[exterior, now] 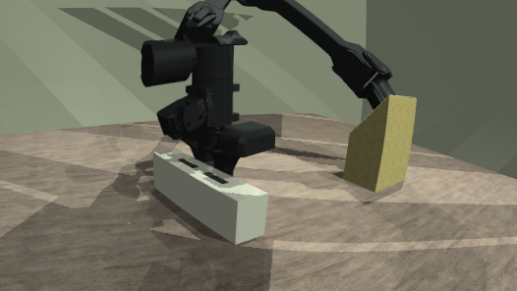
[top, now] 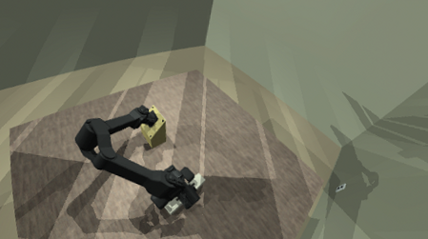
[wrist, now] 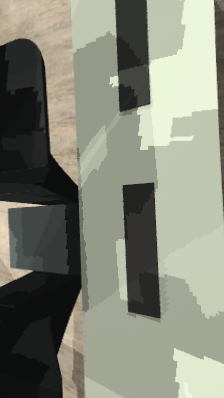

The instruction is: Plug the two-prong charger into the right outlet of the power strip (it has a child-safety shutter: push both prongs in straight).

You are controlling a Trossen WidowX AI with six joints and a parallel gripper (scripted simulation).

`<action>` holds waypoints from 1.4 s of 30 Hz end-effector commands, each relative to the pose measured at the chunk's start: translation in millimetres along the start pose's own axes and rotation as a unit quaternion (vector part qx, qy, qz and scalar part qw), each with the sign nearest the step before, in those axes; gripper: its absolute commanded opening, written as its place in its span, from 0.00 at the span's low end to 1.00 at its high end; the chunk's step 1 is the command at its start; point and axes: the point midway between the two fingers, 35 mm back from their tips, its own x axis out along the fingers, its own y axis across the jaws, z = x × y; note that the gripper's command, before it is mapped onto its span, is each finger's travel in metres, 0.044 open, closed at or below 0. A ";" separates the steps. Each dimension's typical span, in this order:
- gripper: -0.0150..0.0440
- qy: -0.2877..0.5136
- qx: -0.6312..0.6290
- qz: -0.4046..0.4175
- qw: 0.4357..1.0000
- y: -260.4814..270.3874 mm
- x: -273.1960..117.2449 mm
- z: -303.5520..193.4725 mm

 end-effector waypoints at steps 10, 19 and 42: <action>0.65 -0.002 0.002 0.000 1.000 -0.2 -0.1 0.9; 1.00 -0.002 0.002 0.000 1.000 -0.2 -0.1 0.7; 1.00 -0.007 0.007 -0.001 1.000 0.1 0.6 -5.4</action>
